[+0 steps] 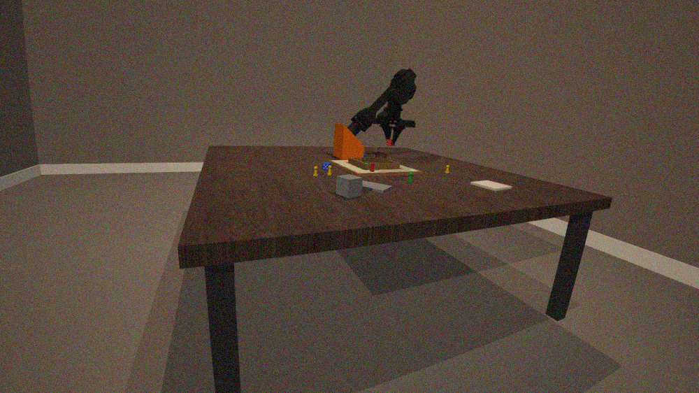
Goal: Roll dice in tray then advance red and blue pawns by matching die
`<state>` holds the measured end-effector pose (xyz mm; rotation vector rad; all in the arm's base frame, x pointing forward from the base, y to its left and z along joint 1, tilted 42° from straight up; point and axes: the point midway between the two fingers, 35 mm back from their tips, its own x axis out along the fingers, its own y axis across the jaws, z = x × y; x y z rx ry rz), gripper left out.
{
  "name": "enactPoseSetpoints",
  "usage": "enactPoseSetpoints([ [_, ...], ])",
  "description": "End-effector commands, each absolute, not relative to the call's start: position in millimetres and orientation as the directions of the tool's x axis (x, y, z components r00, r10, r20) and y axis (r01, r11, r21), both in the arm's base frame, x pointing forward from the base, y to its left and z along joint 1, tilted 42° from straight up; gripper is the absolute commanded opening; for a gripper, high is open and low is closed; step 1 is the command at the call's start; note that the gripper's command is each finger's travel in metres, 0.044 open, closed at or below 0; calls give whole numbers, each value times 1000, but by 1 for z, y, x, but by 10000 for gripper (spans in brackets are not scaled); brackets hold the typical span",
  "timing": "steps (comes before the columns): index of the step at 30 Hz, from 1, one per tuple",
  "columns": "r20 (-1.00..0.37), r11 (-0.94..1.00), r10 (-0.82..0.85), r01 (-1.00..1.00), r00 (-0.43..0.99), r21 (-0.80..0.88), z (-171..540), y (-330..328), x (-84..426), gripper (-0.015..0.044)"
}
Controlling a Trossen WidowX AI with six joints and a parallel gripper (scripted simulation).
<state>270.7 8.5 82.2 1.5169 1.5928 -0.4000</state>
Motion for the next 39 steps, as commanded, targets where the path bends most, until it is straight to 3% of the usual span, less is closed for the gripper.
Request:
enactPoseSetpoints([
  [1,-757,105,642,964,120,243,62,-6,272,0],
  [10,-747,-104,653,992,123,72,22,-36,271,0],
  [18,-760,-113,641,992,111,50,18,-37,270,0],
  [29,-934,-68,357,997,-15,-42,7,-31,262,0],
  [39,-999,-97,42,995,-9,-13,5,-31,261,0],
])
